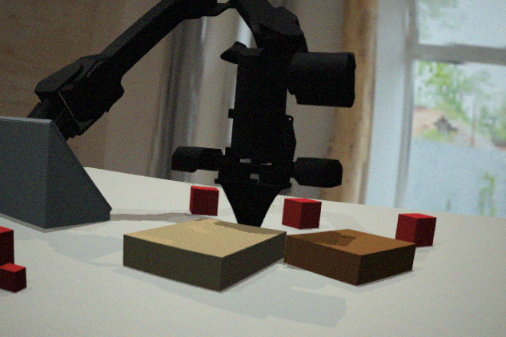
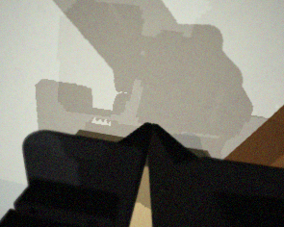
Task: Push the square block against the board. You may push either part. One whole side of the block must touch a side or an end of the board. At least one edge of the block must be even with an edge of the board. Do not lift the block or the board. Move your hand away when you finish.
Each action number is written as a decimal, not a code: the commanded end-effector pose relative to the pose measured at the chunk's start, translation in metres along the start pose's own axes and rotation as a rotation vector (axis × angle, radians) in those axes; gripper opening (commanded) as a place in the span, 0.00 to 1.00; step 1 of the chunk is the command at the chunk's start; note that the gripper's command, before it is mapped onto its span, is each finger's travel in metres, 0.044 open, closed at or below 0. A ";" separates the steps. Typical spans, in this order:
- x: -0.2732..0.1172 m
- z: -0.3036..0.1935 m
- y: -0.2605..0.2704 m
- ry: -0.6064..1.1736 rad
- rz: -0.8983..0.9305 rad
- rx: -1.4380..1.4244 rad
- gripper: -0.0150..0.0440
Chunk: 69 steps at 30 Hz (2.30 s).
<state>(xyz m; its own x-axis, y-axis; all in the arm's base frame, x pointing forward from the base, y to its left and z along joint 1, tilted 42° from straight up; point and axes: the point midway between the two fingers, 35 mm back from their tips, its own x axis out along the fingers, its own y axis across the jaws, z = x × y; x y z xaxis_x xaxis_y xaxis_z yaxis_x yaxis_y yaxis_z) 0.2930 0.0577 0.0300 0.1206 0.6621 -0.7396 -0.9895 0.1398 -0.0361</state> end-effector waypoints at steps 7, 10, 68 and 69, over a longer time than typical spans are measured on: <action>0.002 -0.019 0.001 0.009 0.007 0.001 0.25; 0.002 -0.024 0.001 0.008 0.007 0.001 0.25; 0.002 -0.037 0.002 0.007 0.007 0.001 0.25; 0.002 -0.037 0.002 0.007 0.007 0.001 0.25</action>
<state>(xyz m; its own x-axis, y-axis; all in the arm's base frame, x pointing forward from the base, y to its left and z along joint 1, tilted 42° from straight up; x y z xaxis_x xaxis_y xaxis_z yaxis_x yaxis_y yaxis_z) 0.2886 0.0326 0.0053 0.1160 0.6622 -0.7403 -0.9897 0.1402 -0.0296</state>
